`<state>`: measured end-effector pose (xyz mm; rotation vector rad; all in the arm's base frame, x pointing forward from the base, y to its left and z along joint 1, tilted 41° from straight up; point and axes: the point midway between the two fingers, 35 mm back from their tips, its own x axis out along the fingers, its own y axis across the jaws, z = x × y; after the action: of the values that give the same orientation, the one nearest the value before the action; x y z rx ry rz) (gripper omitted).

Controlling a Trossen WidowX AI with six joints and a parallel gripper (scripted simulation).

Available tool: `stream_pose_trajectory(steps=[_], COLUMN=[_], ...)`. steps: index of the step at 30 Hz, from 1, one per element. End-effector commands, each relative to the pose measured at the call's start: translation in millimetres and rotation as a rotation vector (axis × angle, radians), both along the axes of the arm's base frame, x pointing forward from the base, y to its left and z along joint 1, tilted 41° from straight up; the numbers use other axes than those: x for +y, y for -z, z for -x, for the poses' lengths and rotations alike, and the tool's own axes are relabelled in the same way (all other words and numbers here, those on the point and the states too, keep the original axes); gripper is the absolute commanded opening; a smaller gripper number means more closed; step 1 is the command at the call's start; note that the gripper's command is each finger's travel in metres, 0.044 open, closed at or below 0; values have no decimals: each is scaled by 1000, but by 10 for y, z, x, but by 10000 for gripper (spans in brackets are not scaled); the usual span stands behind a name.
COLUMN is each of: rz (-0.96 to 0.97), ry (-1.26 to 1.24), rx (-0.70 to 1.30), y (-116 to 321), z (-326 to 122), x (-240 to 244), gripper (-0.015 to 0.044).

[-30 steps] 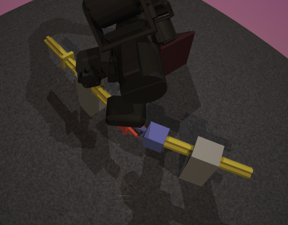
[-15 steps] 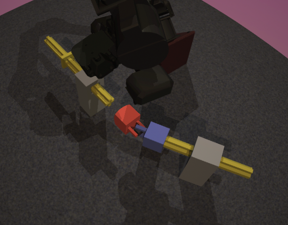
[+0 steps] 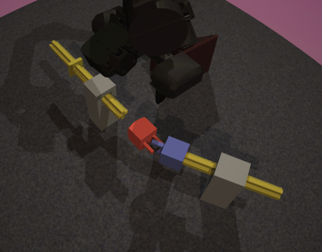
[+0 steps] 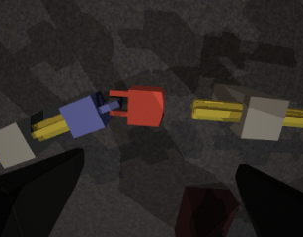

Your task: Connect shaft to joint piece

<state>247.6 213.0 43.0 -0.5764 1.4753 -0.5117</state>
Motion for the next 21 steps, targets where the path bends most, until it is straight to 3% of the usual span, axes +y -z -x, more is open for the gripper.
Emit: stream_pose_trajectory(steps=[1, 21], rz=[-24, -231], ry=[61, 641], rx=[-32, -327], y=[-7, -80], z=[-12, -117], x=[-53, -510], gripper=[440, 440])
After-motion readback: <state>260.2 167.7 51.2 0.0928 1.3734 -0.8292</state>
